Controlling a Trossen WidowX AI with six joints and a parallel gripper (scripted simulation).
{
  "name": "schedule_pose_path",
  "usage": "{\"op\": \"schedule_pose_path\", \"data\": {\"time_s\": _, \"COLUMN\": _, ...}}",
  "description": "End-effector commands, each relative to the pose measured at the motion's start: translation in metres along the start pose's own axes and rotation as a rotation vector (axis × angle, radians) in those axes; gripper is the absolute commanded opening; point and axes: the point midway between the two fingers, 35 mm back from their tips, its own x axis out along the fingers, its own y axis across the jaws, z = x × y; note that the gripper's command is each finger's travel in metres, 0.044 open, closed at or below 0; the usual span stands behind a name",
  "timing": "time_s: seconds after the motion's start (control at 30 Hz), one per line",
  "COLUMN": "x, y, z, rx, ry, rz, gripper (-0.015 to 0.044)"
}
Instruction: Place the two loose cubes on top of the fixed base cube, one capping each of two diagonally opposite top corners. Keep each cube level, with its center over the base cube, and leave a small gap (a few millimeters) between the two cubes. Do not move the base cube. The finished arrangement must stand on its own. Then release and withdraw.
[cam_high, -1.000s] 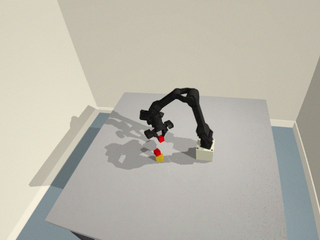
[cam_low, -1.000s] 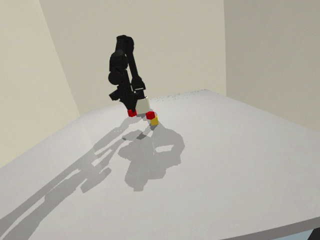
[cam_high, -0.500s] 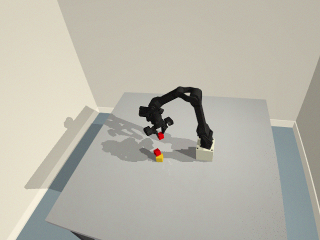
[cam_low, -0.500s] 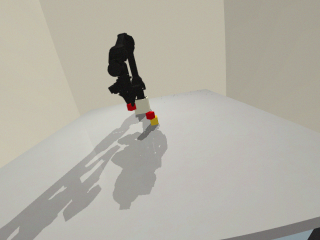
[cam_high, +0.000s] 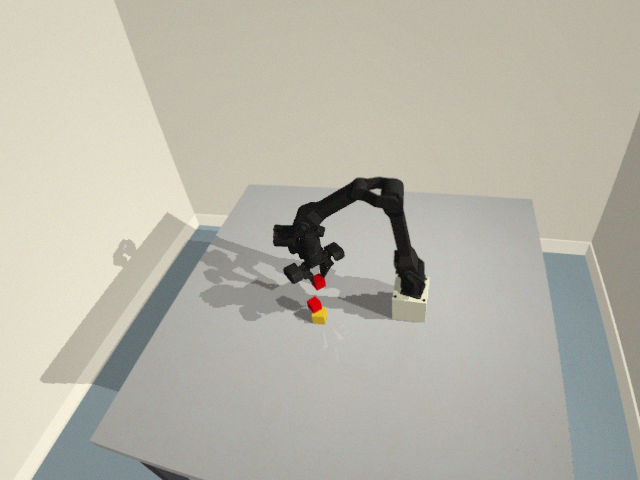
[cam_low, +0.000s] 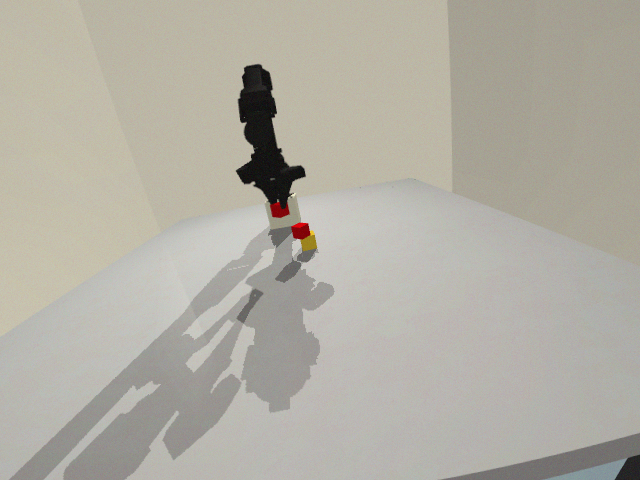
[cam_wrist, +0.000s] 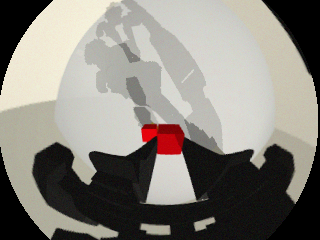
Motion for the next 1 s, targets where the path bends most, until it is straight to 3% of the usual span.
{"op": "schedule_pose_path", "data": {"time_s": 0.0, "x": 0.0, "y": 0.007, "z": -0.012, "rx": -0.012, "ry": 0.0, "rz": 0.002, "gripper": 0.0105}}
{"op": "schedule_pose_path", "data": {"time_s": 0.7, "x": 0.002, "y": 0.035, "z": -0.066, "rx": -0.082, "ry": 0.007, "rz": 0.005, "gripper": 0.0105}}
{"op": "schedule_pose_path", "data": {"time_s": 0.97, "x": 0.025, "y": 0.034, "z": -0.066, "rx": -0.082, "ry": 0.007, "rz": 0.005, "gripper": 0.0105}}
